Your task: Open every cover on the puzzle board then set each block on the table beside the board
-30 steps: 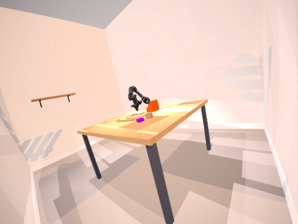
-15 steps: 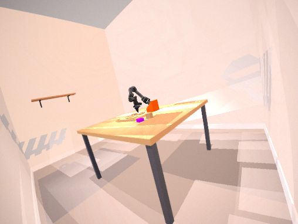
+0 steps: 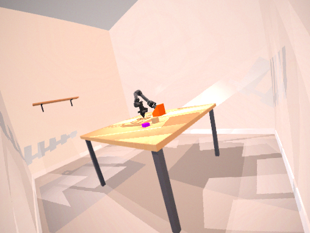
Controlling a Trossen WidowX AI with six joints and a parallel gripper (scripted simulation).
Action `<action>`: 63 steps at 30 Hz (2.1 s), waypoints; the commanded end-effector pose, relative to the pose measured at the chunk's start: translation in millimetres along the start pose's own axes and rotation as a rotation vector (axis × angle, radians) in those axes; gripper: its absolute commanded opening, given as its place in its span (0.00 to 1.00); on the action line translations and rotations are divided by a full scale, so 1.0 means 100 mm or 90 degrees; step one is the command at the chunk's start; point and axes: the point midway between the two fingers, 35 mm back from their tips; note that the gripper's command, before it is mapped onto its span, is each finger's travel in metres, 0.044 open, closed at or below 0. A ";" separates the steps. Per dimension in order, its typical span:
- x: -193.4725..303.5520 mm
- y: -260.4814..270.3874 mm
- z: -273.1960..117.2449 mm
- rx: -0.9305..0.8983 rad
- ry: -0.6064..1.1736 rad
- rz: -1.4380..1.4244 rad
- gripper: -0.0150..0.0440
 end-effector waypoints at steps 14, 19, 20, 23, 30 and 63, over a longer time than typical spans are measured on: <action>0.01 0.02 0.08 -0.006 -0.001 -0.008 0.25; 0.07 0.03 0.10 -0.006 -0.001 -0.008 0.25; 0.07 0.03 0.10 -0.006 -0.001 -0.009 0.25; 0.07 0.03 0.10 -0.006 -0.001 0.001 0.25; 0.07 0.03 0.09 -0.006 0.000 0.181 0.25; 0.06 -0.01 -0.24 -0.005 -0.002 0.856 0.50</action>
Point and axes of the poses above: the point midway between the two fingers, 35 mm back from their tips, its own z axis out along the fingers, its own y axis across the jaws, x = y × z, and after that the axes turned 6 degrees about z, right-handed
